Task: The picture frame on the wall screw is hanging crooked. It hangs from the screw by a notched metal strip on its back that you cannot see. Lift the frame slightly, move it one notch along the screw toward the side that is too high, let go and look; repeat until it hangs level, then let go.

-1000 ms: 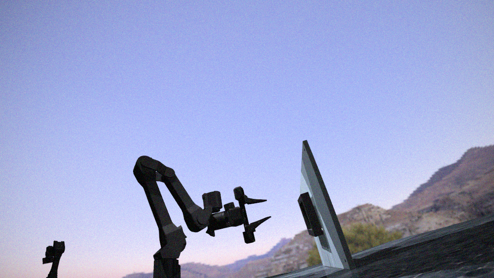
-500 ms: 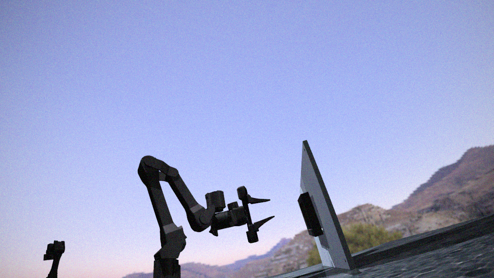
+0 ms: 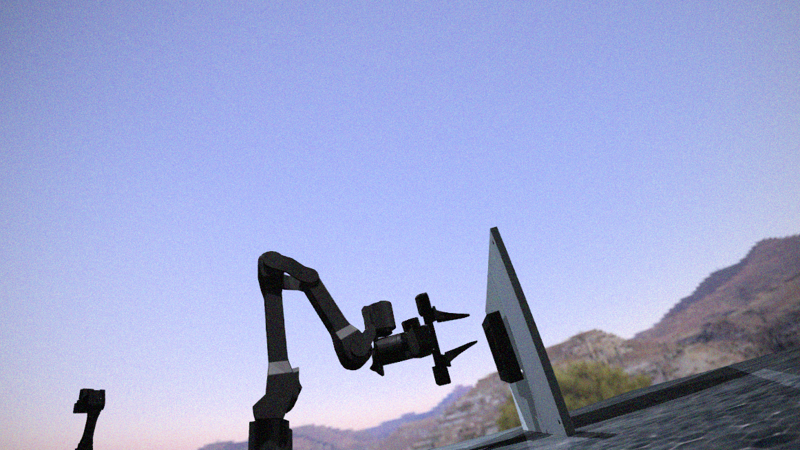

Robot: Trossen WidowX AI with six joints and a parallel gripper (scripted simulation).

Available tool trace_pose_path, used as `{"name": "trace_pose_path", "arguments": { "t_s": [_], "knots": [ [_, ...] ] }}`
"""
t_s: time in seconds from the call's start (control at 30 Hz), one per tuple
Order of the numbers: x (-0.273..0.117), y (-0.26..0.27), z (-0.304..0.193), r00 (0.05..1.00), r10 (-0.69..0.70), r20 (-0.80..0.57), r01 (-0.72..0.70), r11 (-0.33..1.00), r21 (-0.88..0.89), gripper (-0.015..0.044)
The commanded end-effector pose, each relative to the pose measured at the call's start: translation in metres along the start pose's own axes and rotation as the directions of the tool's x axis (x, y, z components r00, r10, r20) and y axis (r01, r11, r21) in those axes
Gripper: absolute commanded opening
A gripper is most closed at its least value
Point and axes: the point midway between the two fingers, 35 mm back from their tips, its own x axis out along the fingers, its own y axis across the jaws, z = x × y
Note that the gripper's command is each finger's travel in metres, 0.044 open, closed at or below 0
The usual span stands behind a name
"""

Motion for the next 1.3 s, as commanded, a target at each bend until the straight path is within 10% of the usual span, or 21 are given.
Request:
{"name": "trace_pose_path", "arguments": {
  "t_s": [0.0,1.27],
  "knots": [
    [0.003,0.002,-0.001,1.0,0.005,-0.003,-0.005,1.0,0.007,0.026],
    [0.043,0.003,-0.001,1.0,0.008,-0.004,-0.008,1.0,0.007,0.026]
  ]
}}
